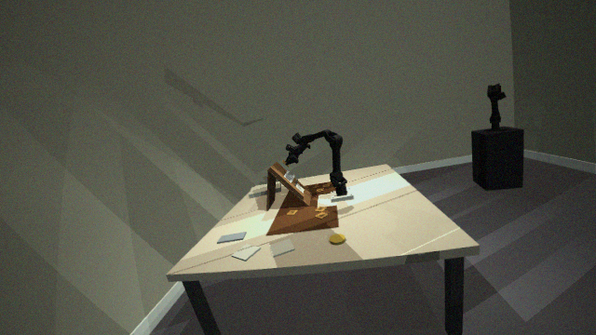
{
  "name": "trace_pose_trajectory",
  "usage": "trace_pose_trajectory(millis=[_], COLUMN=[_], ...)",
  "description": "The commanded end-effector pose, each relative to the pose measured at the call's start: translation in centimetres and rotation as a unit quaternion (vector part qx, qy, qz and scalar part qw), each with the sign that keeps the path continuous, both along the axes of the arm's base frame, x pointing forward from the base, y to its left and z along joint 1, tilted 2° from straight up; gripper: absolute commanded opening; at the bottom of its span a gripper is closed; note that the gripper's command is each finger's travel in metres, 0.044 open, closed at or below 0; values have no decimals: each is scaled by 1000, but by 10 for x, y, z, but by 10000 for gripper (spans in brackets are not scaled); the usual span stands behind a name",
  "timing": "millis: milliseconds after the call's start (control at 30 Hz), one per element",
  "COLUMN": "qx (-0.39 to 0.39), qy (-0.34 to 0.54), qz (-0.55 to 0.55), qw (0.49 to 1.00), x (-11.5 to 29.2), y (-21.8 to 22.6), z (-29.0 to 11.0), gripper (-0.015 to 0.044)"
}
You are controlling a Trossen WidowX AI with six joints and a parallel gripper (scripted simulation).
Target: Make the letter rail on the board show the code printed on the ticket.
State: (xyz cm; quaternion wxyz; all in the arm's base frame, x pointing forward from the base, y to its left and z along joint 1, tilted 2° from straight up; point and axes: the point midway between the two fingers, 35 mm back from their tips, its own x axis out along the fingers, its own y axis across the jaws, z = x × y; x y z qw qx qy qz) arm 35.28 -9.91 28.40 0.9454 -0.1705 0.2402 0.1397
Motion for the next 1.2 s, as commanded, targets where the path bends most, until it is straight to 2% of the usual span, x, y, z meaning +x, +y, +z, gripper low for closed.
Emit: trace_pose_trajectory(millis=[0,567,733,967,1167], qx=[27,96,99,99,100], qy=[18,46,46,44,44], qz=[-20,-89,-92,-92,-92], qw=[999,990,990,990,990], x=[-4,-38,-39,-2,2], y=[-20,-103,-106,-100,-99], z=[-14,-52,-54,-77,-79], gripper=[0,0,0,0,0])
